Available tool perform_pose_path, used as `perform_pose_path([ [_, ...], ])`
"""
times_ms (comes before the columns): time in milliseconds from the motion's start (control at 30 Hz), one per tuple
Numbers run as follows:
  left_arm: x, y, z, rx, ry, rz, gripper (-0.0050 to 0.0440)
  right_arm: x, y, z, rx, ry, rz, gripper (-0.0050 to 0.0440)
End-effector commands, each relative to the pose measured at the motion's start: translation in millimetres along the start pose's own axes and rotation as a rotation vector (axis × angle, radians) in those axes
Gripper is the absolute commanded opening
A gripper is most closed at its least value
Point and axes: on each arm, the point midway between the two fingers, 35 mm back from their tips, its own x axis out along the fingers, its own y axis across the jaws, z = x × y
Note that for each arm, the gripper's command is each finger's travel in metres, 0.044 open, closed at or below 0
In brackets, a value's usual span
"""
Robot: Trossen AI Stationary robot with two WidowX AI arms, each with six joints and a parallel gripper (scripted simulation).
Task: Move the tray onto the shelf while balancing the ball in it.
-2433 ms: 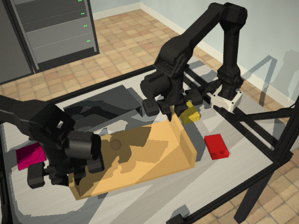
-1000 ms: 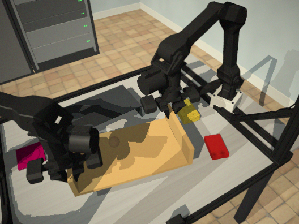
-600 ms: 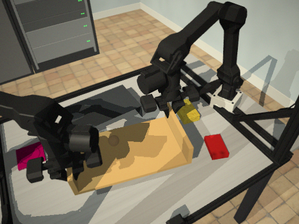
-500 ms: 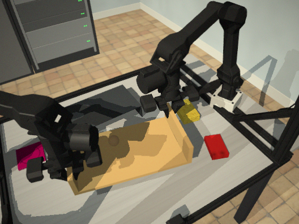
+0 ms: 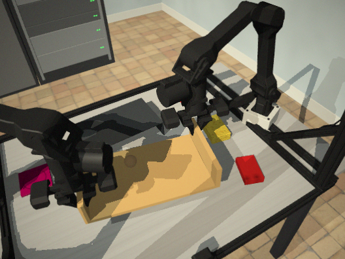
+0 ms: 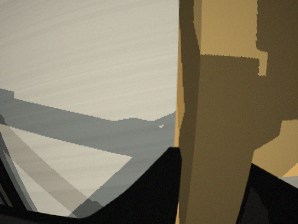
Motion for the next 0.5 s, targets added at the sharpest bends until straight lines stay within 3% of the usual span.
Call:
perform_pose_path([
  [0,-2.3,0.8,3.4,0.003,0.014,0.0,0.002,0.0,0.3,2.0,0.003,0.015,0.002,0.002],
  [133,-0.1,1.1,4.5,0.003,-0.029,0.005,0.002,-2.3,0.6,3.0,0.003,-0.028,0.008,0.002],
  [467,-1.5,1.4,7.1,0.003,-0.002,0.001,0.002,-0.9,1.0,5.7,0.003,0.0,0.004,0.002],
])
